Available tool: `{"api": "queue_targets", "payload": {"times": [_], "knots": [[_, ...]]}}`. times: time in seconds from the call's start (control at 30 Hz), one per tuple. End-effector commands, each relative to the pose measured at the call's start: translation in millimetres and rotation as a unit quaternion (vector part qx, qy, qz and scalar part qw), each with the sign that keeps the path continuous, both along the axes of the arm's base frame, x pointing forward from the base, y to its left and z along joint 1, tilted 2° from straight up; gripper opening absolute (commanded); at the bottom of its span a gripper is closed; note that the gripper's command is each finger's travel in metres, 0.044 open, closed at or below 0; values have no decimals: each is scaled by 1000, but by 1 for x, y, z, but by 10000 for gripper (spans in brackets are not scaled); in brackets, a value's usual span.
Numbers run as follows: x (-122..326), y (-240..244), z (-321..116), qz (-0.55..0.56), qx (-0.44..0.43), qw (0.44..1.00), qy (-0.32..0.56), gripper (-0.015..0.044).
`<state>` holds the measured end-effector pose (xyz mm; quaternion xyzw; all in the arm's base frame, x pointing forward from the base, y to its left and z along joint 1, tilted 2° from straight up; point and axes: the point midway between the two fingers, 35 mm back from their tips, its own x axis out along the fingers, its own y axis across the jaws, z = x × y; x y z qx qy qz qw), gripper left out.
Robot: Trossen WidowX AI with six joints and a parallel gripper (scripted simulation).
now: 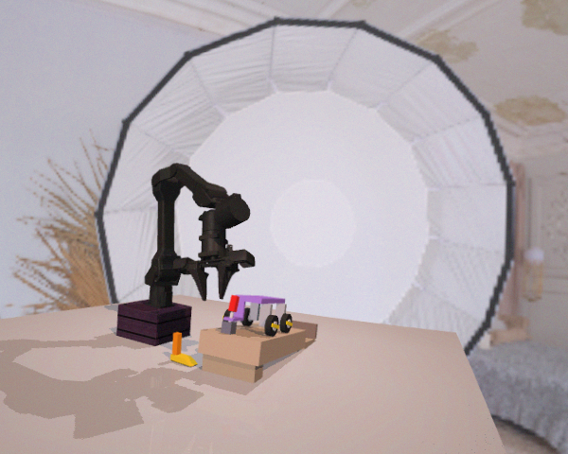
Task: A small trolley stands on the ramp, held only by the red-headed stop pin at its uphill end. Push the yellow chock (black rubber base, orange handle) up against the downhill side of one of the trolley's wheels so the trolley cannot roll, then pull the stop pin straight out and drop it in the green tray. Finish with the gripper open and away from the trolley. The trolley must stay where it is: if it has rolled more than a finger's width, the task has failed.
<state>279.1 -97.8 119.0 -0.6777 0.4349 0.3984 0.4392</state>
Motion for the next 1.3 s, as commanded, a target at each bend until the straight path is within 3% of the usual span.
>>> {"api": "queue_targets", "payload": {"times": [0.0, 0.27, 1.27], "knots": [[-32, -9, -18, -29, 42, 997, 50, 190], [-83, -16, -35, -90, 123, 982, 115, 190], [-82, -18, -83, -91, 125, 981, 116, 190]]}}
